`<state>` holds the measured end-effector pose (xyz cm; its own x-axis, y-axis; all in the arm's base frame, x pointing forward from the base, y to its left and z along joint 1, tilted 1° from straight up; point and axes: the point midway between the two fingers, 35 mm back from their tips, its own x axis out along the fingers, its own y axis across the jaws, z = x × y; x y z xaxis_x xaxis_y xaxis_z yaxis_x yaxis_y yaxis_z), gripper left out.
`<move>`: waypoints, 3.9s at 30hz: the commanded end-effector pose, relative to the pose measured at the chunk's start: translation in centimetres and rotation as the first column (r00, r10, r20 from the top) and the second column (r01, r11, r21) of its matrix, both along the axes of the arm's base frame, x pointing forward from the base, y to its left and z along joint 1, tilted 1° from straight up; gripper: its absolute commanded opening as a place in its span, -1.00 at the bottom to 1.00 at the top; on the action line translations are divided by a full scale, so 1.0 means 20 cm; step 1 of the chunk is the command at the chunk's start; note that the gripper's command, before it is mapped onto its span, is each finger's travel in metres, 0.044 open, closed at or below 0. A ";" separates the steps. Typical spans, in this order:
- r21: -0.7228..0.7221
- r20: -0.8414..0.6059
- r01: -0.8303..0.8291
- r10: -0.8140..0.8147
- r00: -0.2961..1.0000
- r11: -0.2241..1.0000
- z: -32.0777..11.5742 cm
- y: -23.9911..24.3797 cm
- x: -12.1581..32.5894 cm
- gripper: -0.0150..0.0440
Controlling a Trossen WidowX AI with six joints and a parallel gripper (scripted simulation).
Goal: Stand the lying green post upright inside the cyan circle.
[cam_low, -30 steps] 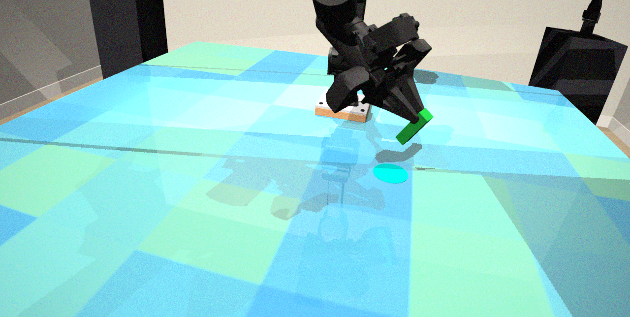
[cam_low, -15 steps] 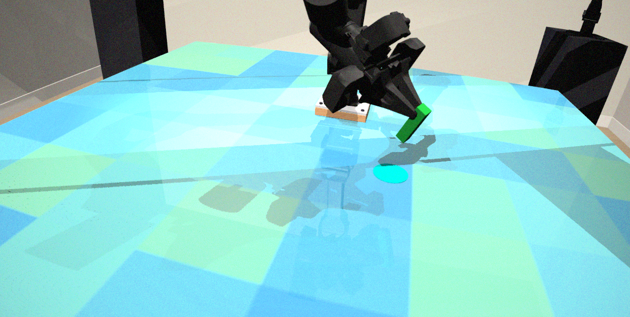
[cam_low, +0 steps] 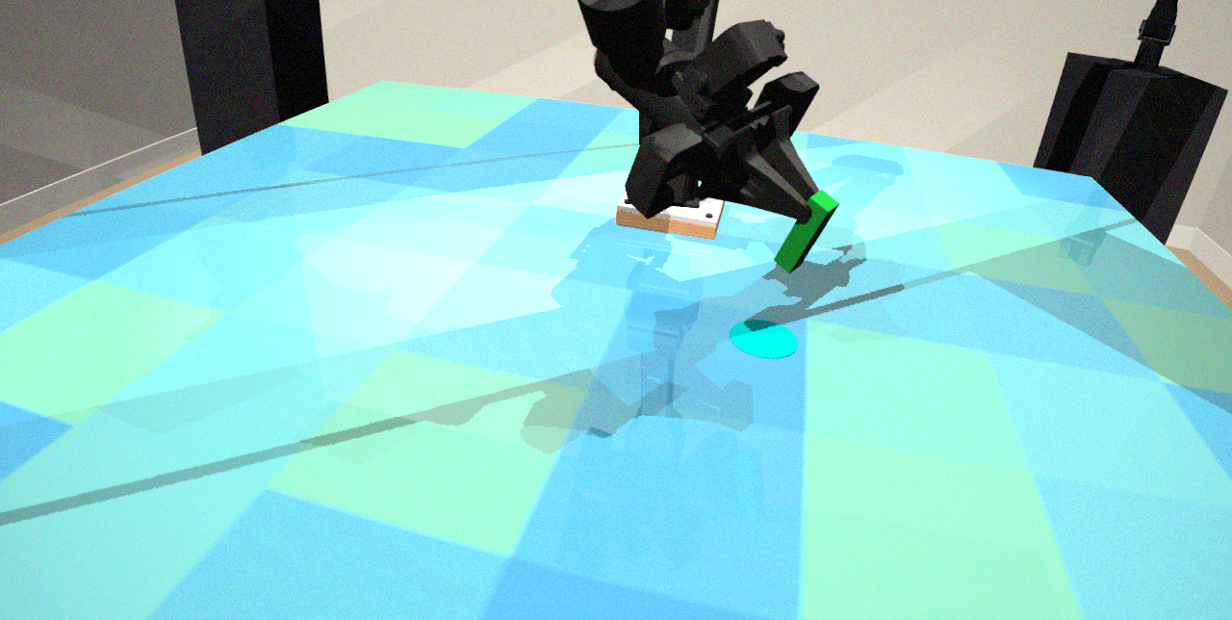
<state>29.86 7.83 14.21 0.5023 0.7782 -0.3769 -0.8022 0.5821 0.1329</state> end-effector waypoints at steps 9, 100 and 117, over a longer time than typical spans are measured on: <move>0.052 0.049 -0.013 0.010 0.999 0.999 0.01 -0.02 -0.04 -0.42; 0.179 0.290 -0.130 0.074 0.954 0.975 -0.14 -0.09 -0.23 -0.42; 0.180 0.289 -0.130 0.074 0.954 0.975 -0.31 -0.08 -0.25 -0.42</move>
<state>25.25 6.11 8.67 0.4794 0.8749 -0.0687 -0.8774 0.4796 -0.0139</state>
